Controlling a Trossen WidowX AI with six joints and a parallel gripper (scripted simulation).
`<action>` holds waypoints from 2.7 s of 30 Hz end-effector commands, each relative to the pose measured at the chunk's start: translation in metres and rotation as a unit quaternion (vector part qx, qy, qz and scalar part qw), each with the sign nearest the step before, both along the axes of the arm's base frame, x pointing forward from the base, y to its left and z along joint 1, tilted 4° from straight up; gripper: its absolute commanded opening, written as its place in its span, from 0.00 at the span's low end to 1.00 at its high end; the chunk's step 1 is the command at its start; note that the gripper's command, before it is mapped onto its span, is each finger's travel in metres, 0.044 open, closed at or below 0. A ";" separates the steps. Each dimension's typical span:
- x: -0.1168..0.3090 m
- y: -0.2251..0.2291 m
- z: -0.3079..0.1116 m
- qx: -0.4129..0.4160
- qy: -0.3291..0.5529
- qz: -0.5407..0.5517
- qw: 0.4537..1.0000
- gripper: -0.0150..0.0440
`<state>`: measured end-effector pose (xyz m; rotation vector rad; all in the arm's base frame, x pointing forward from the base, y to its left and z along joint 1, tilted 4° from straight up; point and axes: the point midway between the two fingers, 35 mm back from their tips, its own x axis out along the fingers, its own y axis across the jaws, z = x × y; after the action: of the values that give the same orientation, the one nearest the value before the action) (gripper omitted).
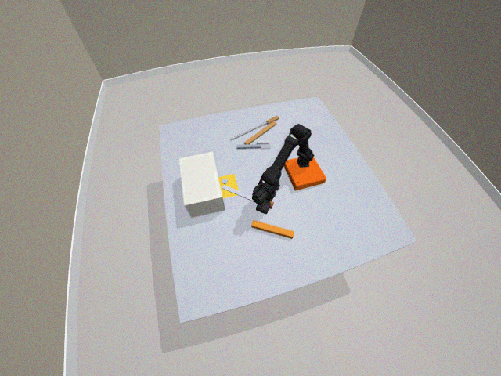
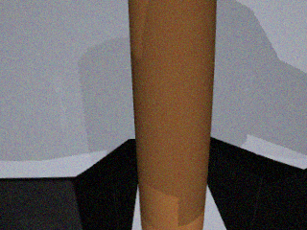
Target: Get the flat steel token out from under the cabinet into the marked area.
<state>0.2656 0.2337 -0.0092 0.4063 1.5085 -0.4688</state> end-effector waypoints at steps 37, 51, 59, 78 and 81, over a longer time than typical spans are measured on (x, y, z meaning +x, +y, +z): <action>-0.005 0.013 0.020 0.000 0.001 -0.004 1.000 0.25; -0.010 0.012 0.008 -0.006 0.013 -0.002 1.000 0.52; -0.010 0.012 0.008 -0.004 0.012 -0.002 1.000 0.64; -0.012 0.012 -0.003 0.000 0.002 -0.001 1.000 0.71; -0.013 0.011 -0.004 0.000 0.002 -0.002 1.000 0.71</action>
<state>0.2556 0.2484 -0.0103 0.4106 1.5141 -0.4638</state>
